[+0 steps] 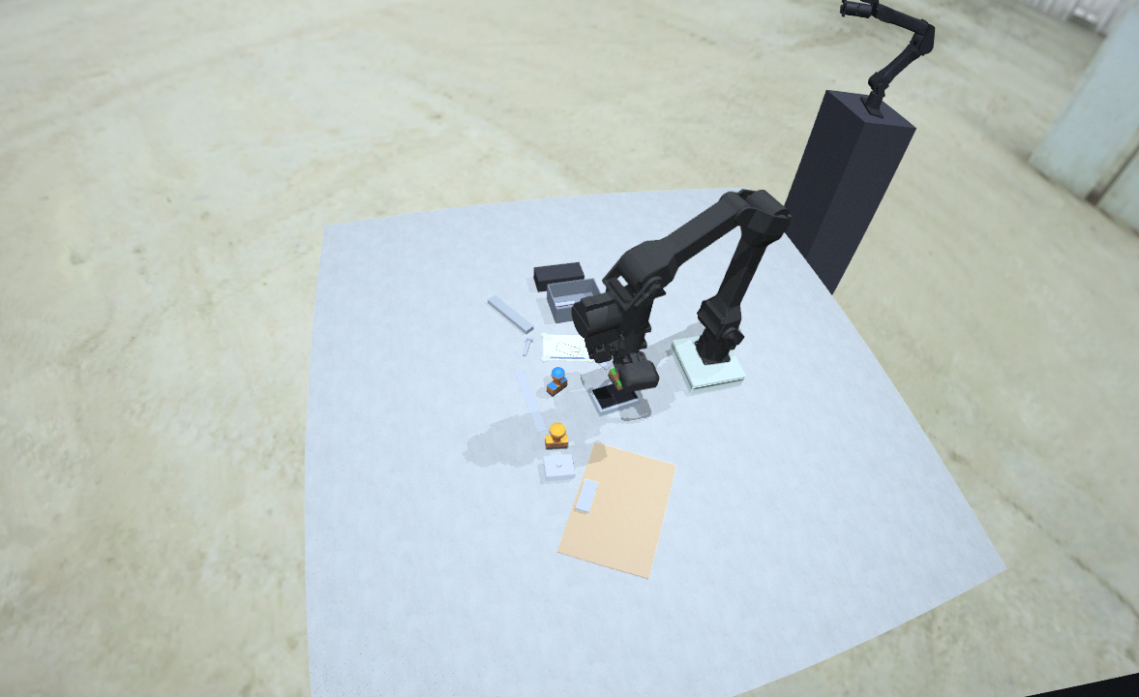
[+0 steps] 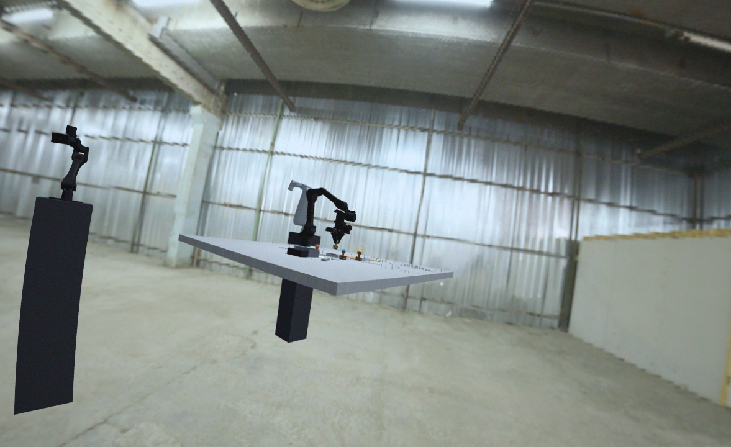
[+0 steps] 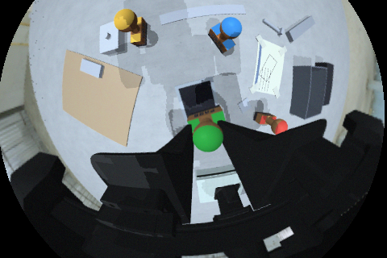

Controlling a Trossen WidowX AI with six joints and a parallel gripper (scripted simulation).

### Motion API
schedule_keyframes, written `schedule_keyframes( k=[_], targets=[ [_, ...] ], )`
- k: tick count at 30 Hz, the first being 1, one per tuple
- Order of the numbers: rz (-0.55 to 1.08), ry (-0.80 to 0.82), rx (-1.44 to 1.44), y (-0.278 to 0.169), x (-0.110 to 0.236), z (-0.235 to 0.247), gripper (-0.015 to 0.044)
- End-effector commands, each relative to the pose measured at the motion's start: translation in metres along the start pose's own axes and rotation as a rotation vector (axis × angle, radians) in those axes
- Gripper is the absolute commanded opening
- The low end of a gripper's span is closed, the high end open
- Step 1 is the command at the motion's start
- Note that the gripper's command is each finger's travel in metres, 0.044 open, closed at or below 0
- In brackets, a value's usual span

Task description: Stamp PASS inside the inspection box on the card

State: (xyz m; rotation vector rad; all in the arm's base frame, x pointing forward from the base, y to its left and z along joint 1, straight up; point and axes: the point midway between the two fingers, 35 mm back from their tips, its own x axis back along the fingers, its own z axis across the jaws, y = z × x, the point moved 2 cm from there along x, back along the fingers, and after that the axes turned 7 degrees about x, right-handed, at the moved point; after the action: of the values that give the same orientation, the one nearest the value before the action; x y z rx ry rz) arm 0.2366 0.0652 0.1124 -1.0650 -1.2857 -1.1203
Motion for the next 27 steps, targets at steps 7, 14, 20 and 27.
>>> schedule_keyframes(
  k=[7, 14, 20, 27],
  targets=[
    [0.001, 0.029, 0.005, -0.001, -0.007, -0.001, 0.0000],
    [-0.001, 0.047, 0.004, -0.001, -0.012, -0.003, 0.0000],
    [-0.003, 0.063, 0.004, -0.001, -0.016, -0.004, 0.0000],
    [-0.006, 0.082, 0.004, -0.001, -0.021, -0.005, 0.0000]
  ],
)
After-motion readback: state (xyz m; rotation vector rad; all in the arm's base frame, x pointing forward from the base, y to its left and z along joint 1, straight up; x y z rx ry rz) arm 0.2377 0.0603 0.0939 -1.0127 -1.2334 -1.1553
